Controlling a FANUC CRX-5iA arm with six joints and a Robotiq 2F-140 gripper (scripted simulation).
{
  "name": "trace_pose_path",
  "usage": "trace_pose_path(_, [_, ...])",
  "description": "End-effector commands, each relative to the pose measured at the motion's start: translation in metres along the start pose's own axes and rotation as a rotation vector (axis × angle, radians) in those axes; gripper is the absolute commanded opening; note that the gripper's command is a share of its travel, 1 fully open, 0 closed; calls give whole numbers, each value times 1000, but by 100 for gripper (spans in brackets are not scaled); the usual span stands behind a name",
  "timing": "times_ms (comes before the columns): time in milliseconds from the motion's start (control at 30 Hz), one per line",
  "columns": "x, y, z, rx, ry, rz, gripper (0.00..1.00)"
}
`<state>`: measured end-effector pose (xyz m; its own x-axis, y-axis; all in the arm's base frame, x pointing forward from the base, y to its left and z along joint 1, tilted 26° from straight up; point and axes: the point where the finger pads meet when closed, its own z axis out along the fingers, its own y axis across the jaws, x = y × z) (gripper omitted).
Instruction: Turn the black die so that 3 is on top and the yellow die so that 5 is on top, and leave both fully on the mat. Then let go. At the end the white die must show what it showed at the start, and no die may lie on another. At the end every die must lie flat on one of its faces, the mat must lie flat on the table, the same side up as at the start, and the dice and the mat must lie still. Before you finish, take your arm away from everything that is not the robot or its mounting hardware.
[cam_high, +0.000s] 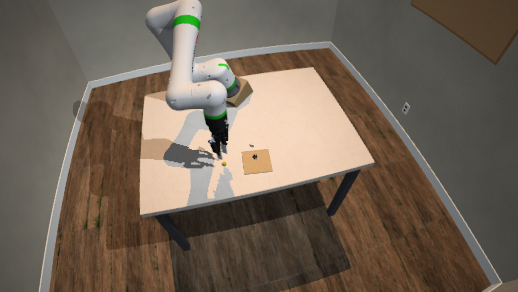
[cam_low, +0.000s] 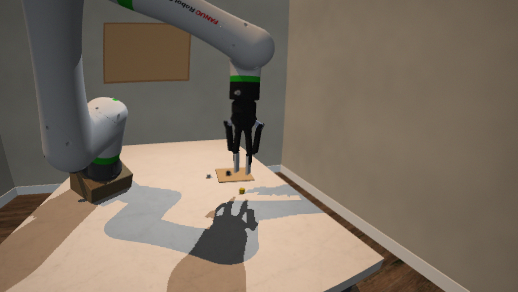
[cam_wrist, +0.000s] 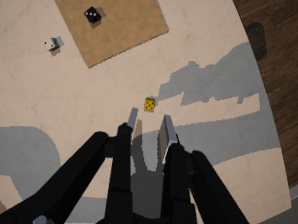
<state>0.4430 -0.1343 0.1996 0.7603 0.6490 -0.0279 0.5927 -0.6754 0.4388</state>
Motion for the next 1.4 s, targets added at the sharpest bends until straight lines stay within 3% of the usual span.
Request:
trace_pose_path(0, [0,0,0,0,0,0,19])
trace_pose_path(1367, [0,0,11,0,0,0,19])
